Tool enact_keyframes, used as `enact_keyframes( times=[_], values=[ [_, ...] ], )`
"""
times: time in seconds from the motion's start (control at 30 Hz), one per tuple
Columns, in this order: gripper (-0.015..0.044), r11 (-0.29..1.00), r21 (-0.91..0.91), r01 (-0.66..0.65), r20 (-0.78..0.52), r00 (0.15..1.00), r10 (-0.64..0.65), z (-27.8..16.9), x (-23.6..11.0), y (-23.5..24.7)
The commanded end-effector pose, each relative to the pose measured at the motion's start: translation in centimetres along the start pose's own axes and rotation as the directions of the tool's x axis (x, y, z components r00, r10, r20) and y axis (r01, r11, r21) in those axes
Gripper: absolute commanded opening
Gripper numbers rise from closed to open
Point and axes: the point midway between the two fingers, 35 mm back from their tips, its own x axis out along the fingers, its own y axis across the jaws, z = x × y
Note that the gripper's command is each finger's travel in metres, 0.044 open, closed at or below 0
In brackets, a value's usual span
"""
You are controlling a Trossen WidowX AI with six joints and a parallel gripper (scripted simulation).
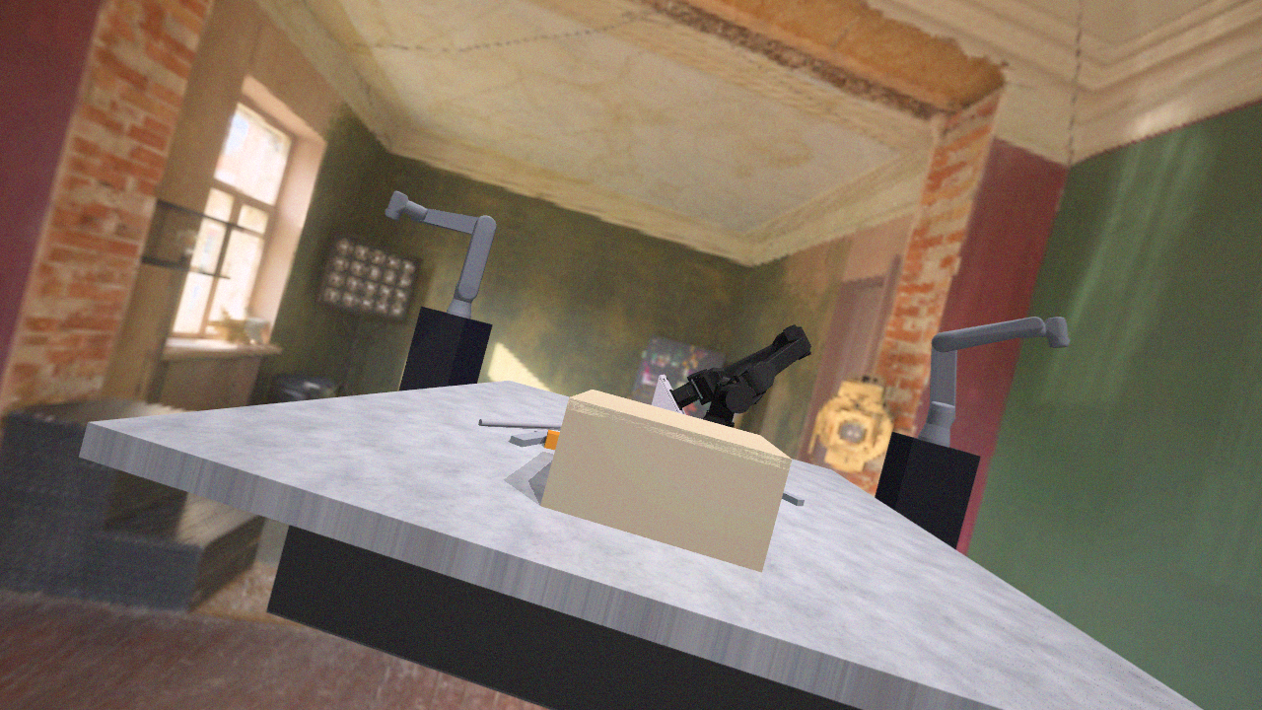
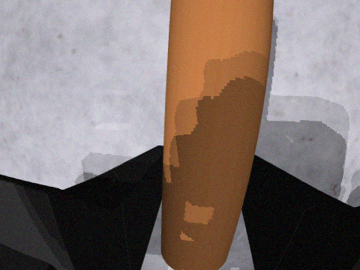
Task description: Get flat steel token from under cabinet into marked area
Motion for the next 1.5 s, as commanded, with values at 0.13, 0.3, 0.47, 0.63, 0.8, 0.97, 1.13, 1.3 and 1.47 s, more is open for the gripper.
enact_keyframes(
  times=[0.13,0.3,0.47,0.63,0.8,0.97,1.13,1.3,1.47],
  values=[
    [0.0,1.0,-0.01,-0.004,-0.002,1.0,0.004,1.2,0.0,0.1],
    [0.0,1.0,-0.013,-0.004,-0.002,1.0,0.004,1.8,0.0,0.1],
    [0.0,1.0,-0.015,-0.004,-0.002,1.0,0.004,2.4,0.0,0.1],
    [0.0,1.0,-0.017,-0.004,-0.001,1.0,0.004,2.9,0.0,0.2],
    [0.0,1.0,-0.018,-0.004,-0.001,1.0,0.004,3.5,0.0,0.2],
    [0.0,1.0,-0.019,-0.004,-0.001,1.0,0.004,4.1,-0.1,0.2],
    [0.0,1.0,-0.019,-0.004,-0.001,1.0,0.004,4.6,-0.1,0.2],
    [0.0,1.0,-0.02,-0.004,-0.001,1.0,0.004,5.2,-0.1,0.3],
    [0.0,1.0,-0.021,-0.004,0.0,1.0,0.004,5.8,-0.1,0.3]
  ],
)
